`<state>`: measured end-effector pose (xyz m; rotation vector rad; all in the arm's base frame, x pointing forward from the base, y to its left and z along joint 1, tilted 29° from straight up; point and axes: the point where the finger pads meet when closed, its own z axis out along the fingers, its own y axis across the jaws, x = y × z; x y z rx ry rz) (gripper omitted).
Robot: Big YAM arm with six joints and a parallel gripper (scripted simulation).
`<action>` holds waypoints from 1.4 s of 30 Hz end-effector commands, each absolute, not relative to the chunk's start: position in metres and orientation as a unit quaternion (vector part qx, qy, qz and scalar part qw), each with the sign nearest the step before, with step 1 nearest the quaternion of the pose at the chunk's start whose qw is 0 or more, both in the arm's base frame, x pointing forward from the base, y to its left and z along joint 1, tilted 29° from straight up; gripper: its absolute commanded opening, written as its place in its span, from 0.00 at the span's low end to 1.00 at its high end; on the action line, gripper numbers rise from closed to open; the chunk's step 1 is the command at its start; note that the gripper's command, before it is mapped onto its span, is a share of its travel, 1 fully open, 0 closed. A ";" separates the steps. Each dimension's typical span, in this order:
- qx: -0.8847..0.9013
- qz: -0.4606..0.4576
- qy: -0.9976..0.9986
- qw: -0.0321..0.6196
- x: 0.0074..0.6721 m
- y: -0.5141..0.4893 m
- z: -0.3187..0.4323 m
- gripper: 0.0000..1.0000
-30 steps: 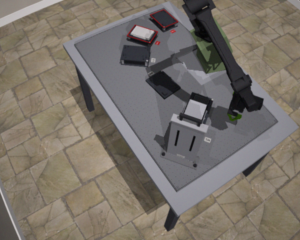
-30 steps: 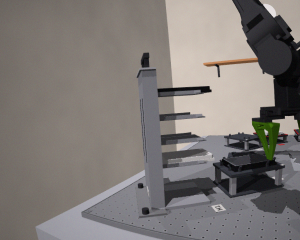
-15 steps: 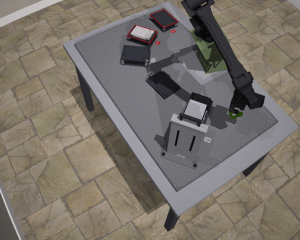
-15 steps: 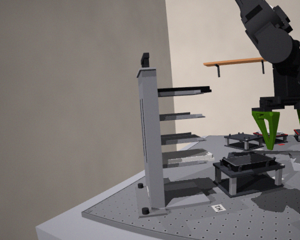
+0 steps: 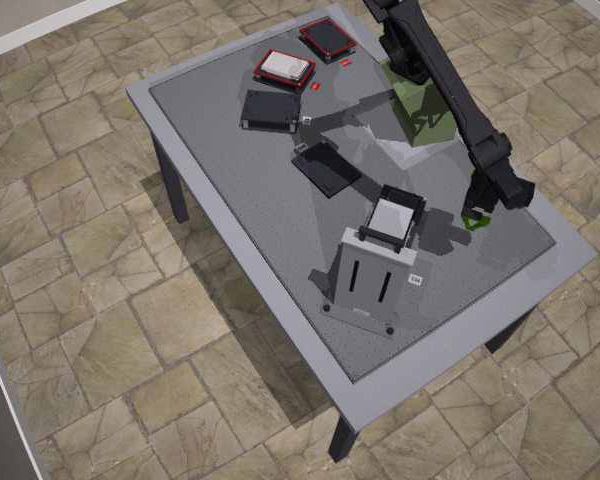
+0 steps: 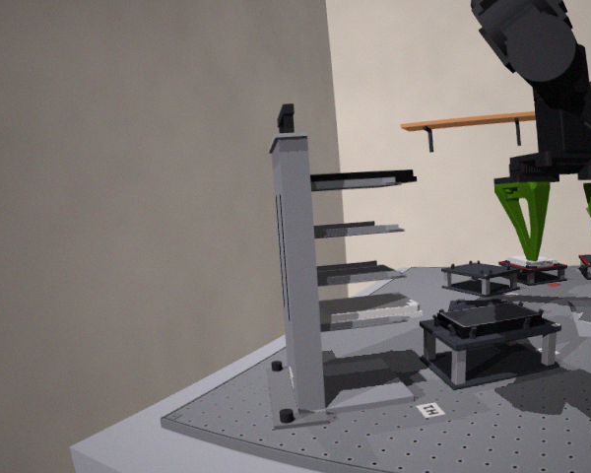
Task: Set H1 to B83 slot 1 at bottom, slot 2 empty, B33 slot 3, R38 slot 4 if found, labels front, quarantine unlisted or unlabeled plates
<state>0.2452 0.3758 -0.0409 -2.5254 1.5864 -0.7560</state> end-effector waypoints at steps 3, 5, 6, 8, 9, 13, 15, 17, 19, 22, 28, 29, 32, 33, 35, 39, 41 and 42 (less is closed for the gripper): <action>-0.816 -0.239 0.524 0.056 0.240 0.398 -0.013 1.00; -0.816 -0.239 0.524 0.056 0.240 0.398 -0.013 1.00; -0.814 -0.243 0.527 0.039 0.244 0.392 -0.025 1.00; -0.818 -0.241 0.520 0.046 0.231 0.391 -0.012 1.00; -0.818 -0.240 0.520 0.049 0.230 0.394 -0.008 1.00; -0.817 -0.237 0.523 0.059 0.229 0.406 0.008 1.00; -0.818 -0.239 0.521 0.050 0.223 0.399 0.007 1.00; -0.818 -0.239 0.521 0.053 0.223 0.407 0.012 1.00; -0.816 -0.239 0.524 0.049 0.222 0.402 0.015 1.00; -0.817 -0.240 0.522 0.047 0.218 0.398 0.018 1.00; -0.817 -0.236 0.523 0.058 0.212 0.411 0.038 1.00; -0.817 -0.236 0.523 0.058 0.211 0.411 0.041 1.00; -0.792 -0.242 0.559 0.043 0.221 0.377 0.032 1.00; -0.785 -0.242 0.569 0.046 0.222 0.374 0.033 1.00; -0.771 -0.239 0.588 0.057 0.226 0.371 0.035 1.00; -0.756 -0.237 0.607 0.068 0.229 0.367 0.038 1.00; -0.741 -0.235 0.624 0.073 0.231 0.362 0.040 1.00; -0.734 -0.234 0.633 0.076 0.232 0.359 0.041 1.00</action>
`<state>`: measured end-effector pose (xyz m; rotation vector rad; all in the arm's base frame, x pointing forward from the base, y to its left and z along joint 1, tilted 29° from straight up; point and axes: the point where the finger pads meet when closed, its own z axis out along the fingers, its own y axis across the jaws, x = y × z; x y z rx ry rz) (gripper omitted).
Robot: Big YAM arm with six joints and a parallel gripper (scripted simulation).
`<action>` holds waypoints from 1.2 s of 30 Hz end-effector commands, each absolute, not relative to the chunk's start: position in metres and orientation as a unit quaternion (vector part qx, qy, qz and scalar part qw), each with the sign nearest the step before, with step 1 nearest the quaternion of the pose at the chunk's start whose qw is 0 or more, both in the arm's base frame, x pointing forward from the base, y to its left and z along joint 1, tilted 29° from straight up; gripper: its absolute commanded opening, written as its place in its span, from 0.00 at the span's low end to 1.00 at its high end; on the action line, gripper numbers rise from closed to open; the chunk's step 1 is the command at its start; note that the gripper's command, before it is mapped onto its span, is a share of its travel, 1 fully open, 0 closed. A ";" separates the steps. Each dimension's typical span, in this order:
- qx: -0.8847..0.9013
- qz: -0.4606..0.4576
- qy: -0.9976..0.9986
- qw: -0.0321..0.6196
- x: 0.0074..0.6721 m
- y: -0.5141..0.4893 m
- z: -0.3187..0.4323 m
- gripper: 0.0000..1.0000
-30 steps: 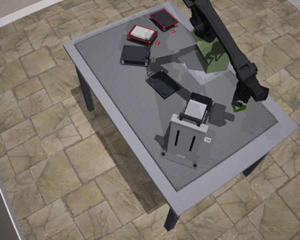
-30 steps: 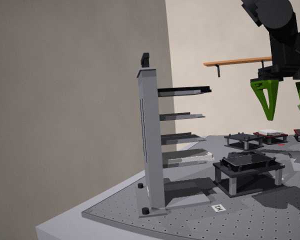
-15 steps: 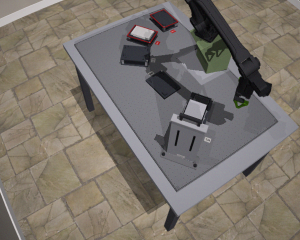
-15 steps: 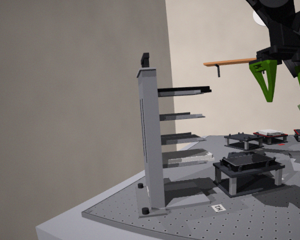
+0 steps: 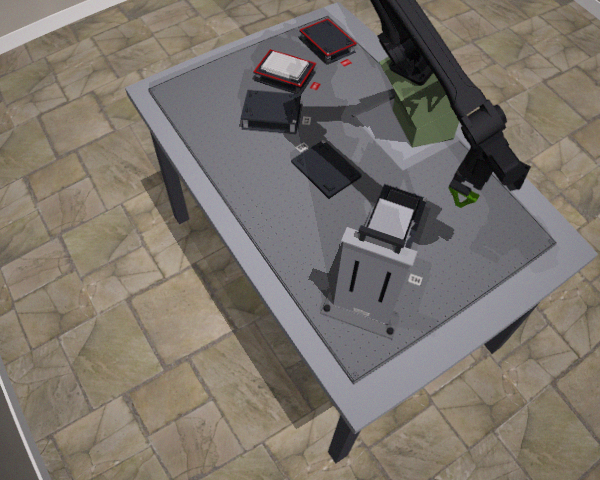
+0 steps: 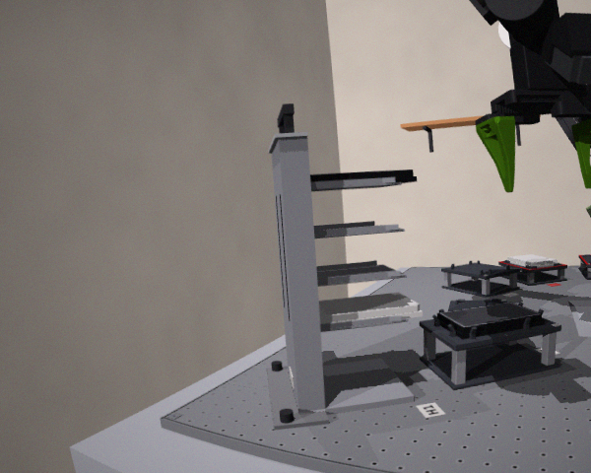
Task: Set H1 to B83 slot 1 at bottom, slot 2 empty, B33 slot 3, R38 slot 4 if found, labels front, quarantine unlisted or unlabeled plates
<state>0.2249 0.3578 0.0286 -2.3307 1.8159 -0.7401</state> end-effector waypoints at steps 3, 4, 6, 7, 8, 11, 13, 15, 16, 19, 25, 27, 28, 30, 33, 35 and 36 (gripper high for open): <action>-0.711 -0.232 0.658 0.085 0.236 0.350 0.045 1.00; -0.704 -0.231 0.666 0.087 0.237 0.347 0.046 1.00; -0.688 -0.230 0.682 0.093 0.239 0.341 0.048 1.00; -0.680 -0.229 0.690 0.095 0.240 0.338 0.050 1.00; -0.672 -0.228 0.698 0.098 0.241 0.335 0.051 1.00; -0.647 -0.224 0.721 0.106 0.244 0.326 0.054 1.00; -0.638 -0.223 0.729 0.109 0.245 0.323 0.055 1.00; -0.633 -0.229 0.733 0.096 0.245 0.318 0.044 1.00; -0.622 -0.222 0.743 0.111 0.247 0.317 0.056 1.00; -0.595 -0.218 0.764 0.120 0.250 0.308 0.061 1.00; -0.540 -0.209 0.804 0.136 0.258 0.291 0.069 1.00; -0.521 -0.206 0.816 0.141 0.260 0.285 0.071 1.00; -0.512 -0.204 0.822 0.143 0.261 0.282 0.072 1.00; -0.502 -0.203 0.828 0.146 0.262 0.279 0.073 1.00; -0.483 -0.200 0.840 0.150 0.264 0.273 0.075 1.00; -0.463 -0.197 0.850 0.152 0.265 0.266 0.078 1.00; -0.453 -0.195 0.856 0.155 0.267 0.264 0.079 1.00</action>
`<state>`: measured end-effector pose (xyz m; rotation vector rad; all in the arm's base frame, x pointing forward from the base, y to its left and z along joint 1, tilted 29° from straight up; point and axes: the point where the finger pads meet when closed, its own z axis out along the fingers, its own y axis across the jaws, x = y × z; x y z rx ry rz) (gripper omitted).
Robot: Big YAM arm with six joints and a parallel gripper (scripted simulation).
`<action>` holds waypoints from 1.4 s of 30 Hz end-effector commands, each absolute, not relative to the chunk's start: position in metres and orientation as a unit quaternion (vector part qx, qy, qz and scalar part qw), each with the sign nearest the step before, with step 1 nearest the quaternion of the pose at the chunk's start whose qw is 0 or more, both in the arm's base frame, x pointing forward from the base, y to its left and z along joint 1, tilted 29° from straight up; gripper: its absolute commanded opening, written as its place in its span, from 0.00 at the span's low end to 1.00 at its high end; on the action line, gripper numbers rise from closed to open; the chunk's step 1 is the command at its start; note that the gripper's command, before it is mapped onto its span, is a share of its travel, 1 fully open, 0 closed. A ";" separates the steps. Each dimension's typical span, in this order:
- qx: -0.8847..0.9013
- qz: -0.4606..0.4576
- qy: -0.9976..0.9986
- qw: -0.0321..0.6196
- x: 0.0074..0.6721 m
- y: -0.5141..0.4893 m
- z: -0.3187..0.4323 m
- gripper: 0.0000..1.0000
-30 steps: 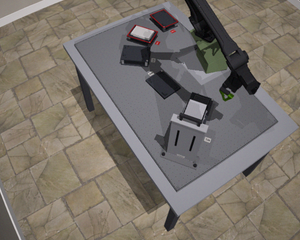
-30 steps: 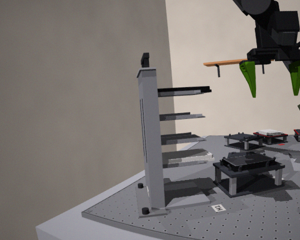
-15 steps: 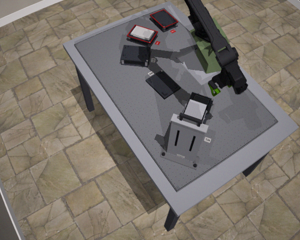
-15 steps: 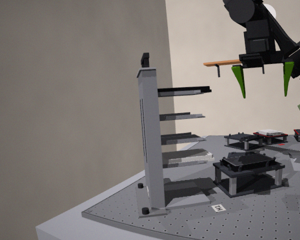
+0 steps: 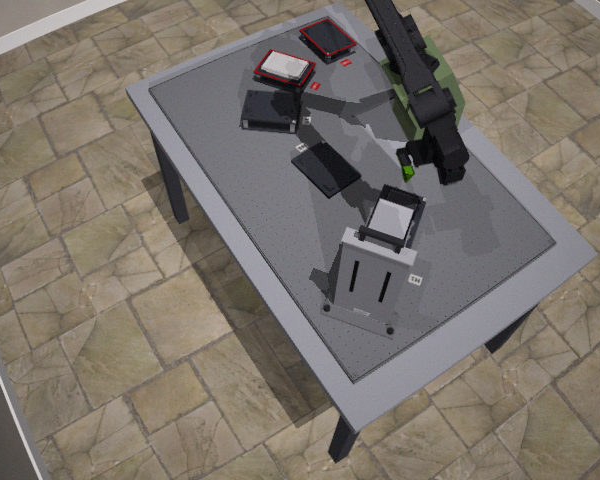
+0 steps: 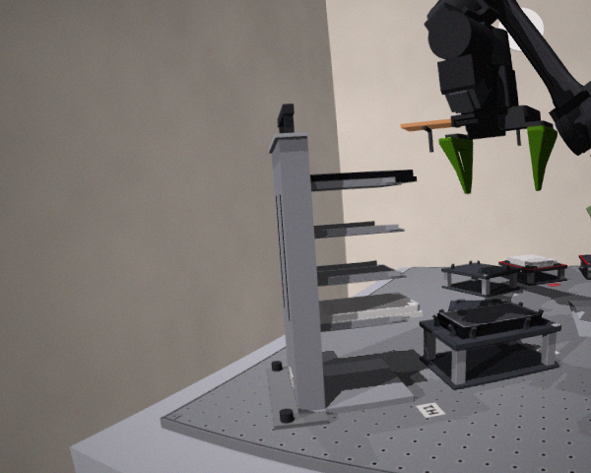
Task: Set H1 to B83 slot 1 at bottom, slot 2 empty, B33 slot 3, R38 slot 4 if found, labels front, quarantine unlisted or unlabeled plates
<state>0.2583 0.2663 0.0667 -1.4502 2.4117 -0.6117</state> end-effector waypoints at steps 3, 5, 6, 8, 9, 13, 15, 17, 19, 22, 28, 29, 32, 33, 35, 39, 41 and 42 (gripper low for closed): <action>-0.423 -0.189 0.871 0.163 0.270 0.255 0.083 1.00; -0.402 -0.186 0.881 0.168 0.272 0.250 0.085 1.00; -0.392 -0.184 0.885 0.170 0.273 0.247 0.087 1.00; -0.371 -0.180 0.894 0.174 0.276 0.241 0.089 1.00; -0.361 -0.178 0.898 0.177 0.277 0.238 0.090 1.00; -0.352 -0.170 0.901 0.185 0.277 0.257 0.092 1.00; -0.332 -0.168 0.909 0.186 0.276 0.255 0.090 1.00; -0.304 -0.165 0.919 0.189 0.280 0.250 0.090 1.00; -0.279 -0.156 0.926 0.199 0.280 0.250 0.095 1.00; -0.247 -0.149 0.935 0.204 0.280 0.250 0.096 1.00; -0.200 -0.139 0.947 0.211 0.280 0.250 0.096 1.00; -0.200 -0.139 0.947 0.211 0.280 0.250 0.096 1.00; -0.199 -0.154 0.948 0.195 0.280 0.235 0.071 1.00; -0.199 -0.154 0.948 0.195 0.282 0.234 0.068 1.00; -0.202 -0.154 0.947 0.194 0.285 0.232 0.062 1.00; -0.209 -0.156 0.946 0.193 0.290 0.229 0.050 1.00; -0.209 -0.156 0.946 0.193 0.293 0.228 0.045 1.00; -0.209 -0.156 0.946 0.193 0.294 0.227 0.042 1.00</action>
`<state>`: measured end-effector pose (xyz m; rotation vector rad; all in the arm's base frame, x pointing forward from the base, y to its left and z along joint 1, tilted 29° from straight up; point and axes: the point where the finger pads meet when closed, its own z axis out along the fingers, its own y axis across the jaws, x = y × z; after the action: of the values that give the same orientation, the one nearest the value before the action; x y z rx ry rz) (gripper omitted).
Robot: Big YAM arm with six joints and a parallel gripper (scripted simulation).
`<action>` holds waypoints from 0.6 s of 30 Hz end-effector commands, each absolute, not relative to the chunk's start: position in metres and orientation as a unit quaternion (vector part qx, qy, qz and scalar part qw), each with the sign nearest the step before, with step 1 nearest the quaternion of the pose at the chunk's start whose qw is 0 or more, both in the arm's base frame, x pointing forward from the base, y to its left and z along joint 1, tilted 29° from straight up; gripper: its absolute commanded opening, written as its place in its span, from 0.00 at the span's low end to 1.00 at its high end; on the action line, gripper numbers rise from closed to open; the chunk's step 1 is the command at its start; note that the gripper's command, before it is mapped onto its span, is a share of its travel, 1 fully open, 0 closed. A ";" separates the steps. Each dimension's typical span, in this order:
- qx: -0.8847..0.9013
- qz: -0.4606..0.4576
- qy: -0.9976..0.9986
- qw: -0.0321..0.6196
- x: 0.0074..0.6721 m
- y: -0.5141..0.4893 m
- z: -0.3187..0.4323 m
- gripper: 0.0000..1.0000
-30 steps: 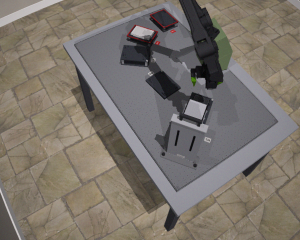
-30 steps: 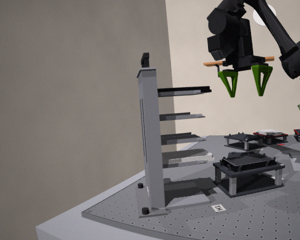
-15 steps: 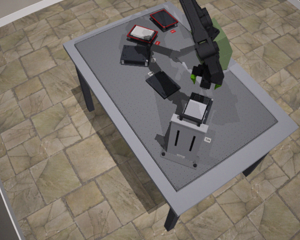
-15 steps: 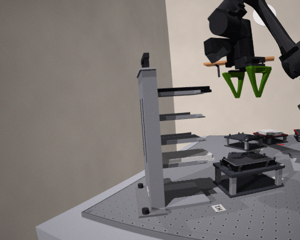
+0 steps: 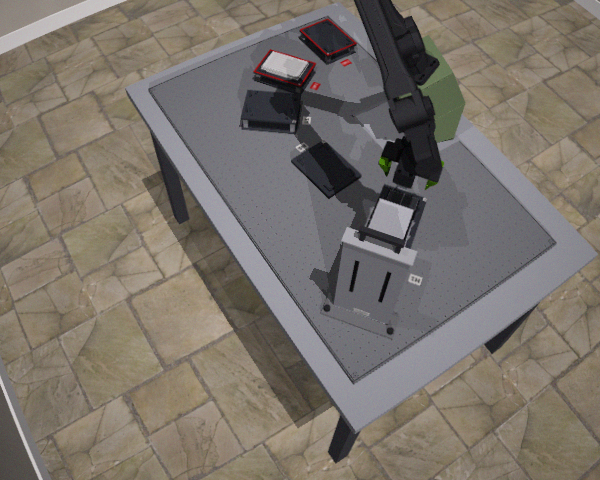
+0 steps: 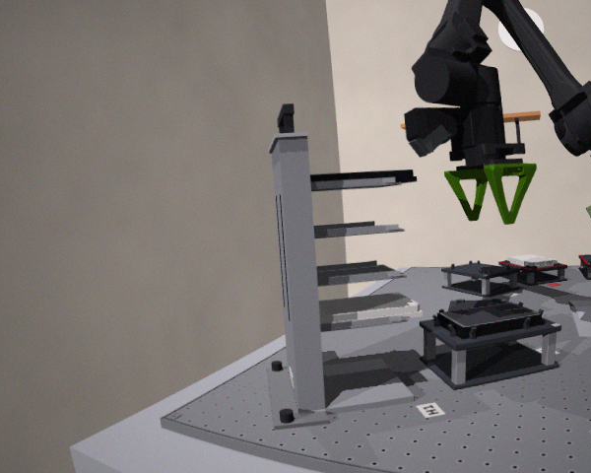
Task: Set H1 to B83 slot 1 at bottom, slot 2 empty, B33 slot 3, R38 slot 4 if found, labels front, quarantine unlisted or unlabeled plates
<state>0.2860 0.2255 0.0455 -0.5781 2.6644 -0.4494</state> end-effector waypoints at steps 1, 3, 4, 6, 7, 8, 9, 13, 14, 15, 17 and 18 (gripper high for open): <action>-0.209 -0.156 0.946 0.193 0.296 0.226 0.039 1.00; -0.209 -0.156 0.946 0.193 0.297 0.225 0.036 1.00; -0.209 -0.156 0.946 0.193 0.297 0.225 0.036 1.00; -0.209 -0.154 0.946 0.196 0.302 0.226 0.032 1.00; -0.209 -0.156 0.946 0.193 0.301 0.223 0.027 1.00; -0.209 -0.156 0.946 0.193 0.303 0.222 0.024 1.00; -0.209 -0.156 0.946 0.193 0.304 0.221 0.021 1.00; -0.210 -0.157 0.946 0.193 0.310 0.218 0.009 1.00; -0.210 -0.157 0.946 0.193 0.311 0.217 0.006 1.00; -0.210 -0.157 0.946 0.193 0.312 0.217 0.003 1.00; -0.209 -0.155 0.946 0.195 0.317 0.217 -0.001 1.00; -0.209 -0.156 0.946 0.194 0.318 0.215 -0.005 1.00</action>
<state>0.3094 0.2152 -0.0002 -0.5710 2.6640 -0.4441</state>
